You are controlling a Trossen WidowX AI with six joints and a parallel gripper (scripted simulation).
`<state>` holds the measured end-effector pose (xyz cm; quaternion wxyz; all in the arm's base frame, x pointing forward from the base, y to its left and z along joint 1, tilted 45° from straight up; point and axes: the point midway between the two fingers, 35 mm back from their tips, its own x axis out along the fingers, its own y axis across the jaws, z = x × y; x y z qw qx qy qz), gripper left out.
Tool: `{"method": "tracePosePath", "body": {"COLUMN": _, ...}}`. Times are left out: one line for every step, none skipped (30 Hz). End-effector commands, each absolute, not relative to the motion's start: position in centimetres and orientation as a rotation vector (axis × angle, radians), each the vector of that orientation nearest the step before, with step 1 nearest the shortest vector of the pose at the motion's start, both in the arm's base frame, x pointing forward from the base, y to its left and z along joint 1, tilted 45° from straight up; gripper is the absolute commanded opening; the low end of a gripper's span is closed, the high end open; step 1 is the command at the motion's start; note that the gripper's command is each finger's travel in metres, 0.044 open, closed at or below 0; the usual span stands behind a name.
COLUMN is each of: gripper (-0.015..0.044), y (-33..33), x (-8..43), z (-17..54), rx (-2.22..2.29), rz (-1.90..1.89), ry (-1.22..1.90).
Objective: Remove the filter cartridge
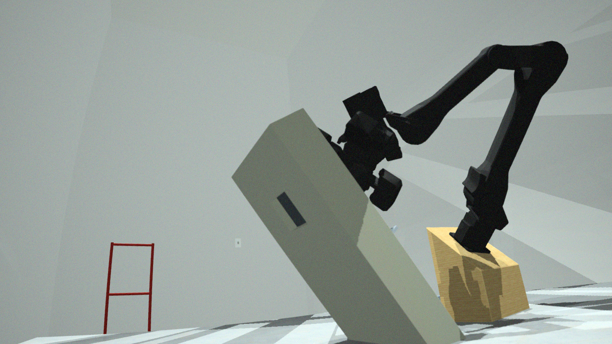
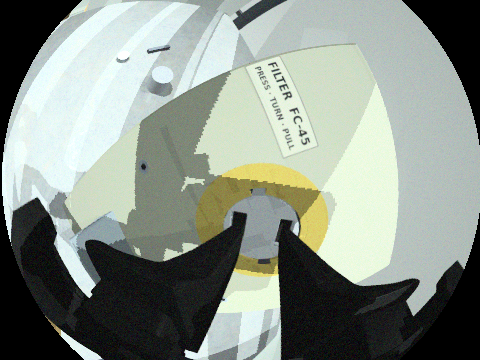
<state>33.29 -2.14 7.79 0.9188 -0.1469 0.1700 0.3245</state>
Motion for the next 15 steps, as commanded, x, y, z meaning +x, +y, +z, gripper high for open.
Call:
{"method": "tracePosePath", "body": {"gripper": 0.0107, "y": -2.23, "x": 33.41, "z": 7.88, "rx": -0.3, "rz": 0.662, "ry": 0.352}}
{"method": "tracePosePath", "body": {"gripper": 0.0107, "y": -2.22, "x": 33.4, "z": 7.87, "rx": -0.3, "rz": 0.662, "ry": 0.352}}
{"method": "tracePosePath", "body": {"gripper": 0.0107, "y": -2.22, "x": 33.4, "z": 7.86, "rx": -0.3, "rz": 0.662, "ry": 0.352}}
{"method": "tracePosePath", "body": {"gripper": 0.0107, "y": -2.21, "x": 33.39, "z": 7.85, "rx": -0.3, "rz": 0.662, "ry": 0.352}}
{"method": "tracePosePath", "body": {"gripper": 0.0107, "y": -2.13, "x": 33.32, "z": 7.8, "rx": -0.302, "rz": 0.667, "ry": 0.349}}
{"method": "tracePosePath", "body": {"gripper": 0.0107, "y": -2.11, "x": 33.37, "z": 7.78, "rx": -0.302, "rz": 0.666, "ry": 0.35}}
{"method": "tracePosePath", "body": {"gripper": 0.0107, "y": -2.09, "x": 33.45, "z": 7.77, "rx": -0.301, "rz": 0.665, "ry": 0.35}}
{"method": "tracePosePath", "body": {"gripper": 0.0107, "y": -2.05, "x": 33.54, "z": 7.74, "rx": -0.301, "rz": 0.663, "ry": 0.351}}
{"method": "tracePosePath", "body": {"gripper": 0.0107, "y": -2.03, "x": 33.61, "z": 7.73, "rx": -0.3, "rz": 0.663, "ry": 0.351}}
{"method": "tracePosePath", "body": {"gripper": 0.0107, "y": -2.02, "x": 33.63, "z": 7.72, "rx": -0.3, "rz": 0.662, "ry": 0.351}}
{"method": "tracePosePath", "body": {"gripper": 0.0107, "y": -2.02, "x": 33.63, "z": 7.72, "rx": -0.3, "rz": 0.662, "ry": 0.351}}
{"method": "tracePosePath", "body": {"gripper": 0.0107, "y": -2.02, "x": 33.63, "z": 7.72, "rx": -0.3, "rz": 0.662, "ry": 0.351}}
{"method": "tracePosePath", "body": {"gripper": 0.0107, "y": -2.02, "x": 33.63, "z": 7.72, "rx": -0.3, "rz": 0.662, "ry": 0.351}}
{"method": "tracePosePath", "body": {"gripper": 0.0107, "y": -2.02, "x": 33.63, "z": 7.72, "rx": -0.3, "rz": 0.662, "ry": 0.351}}
{"method": "tracePosePath", "body": {"gripper": 0.0107, "y": -2.02, "x": 33.63, "z": 7.72, "rx": -0.3, "rz": 0.662, "ry": 0.351}}
